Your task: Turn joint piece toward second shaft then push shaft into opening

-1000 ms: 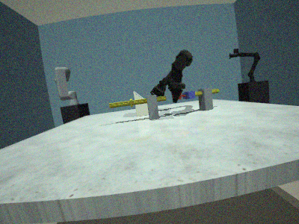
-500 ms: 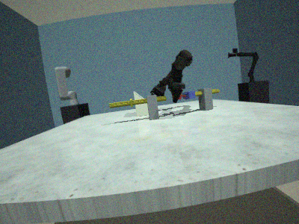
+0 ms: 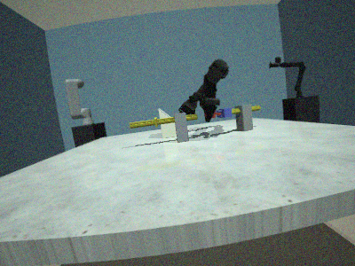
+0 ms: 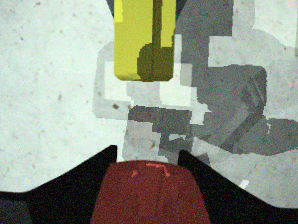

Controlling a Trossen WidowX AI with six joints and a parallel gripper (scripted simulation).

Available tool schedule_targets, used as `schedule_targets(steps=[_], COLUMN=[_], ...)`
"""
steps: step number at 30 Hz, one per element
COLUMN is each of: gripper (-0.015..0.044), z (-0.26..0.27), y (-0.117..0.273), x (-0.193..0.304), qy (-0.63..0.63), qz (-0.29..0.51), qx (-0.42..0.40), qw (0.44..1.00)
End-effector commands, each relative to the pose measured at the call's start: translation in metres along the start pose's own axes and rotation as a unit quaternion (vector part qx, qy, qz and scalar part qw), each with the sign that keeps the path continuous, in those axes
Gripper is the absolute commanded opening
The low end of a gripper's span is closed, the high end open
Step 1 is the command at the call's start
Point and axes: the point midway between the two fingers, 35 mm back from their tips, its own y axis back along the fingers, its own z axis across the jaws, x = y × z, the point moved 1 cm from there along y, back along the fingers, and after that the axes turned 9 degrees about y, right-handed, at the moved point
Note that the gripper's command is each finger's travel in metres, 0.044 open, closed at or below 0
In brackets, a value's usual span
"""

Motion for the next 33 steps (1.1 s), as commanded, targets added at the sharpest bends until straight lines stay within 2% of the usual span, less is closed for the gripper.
schedule_targets(steps=[1,28,30,33], gripper=[0.0182,0.0182,0.0147,0.0147], z=[-0.0002,-0.0002,0.0000,0.0000], y=[-0.0008,-0.0008,0.0000,0.0000], x=[0.0003,0.0003,0.0000,0.0000], qy=[-0.002,-0.002,0.000,0.000], qz=[0.002,0.002,0.000,0.000], qx=[0.000,0.000,0.000,0.000], qw=[1.000,1.000,1.000,1.000])
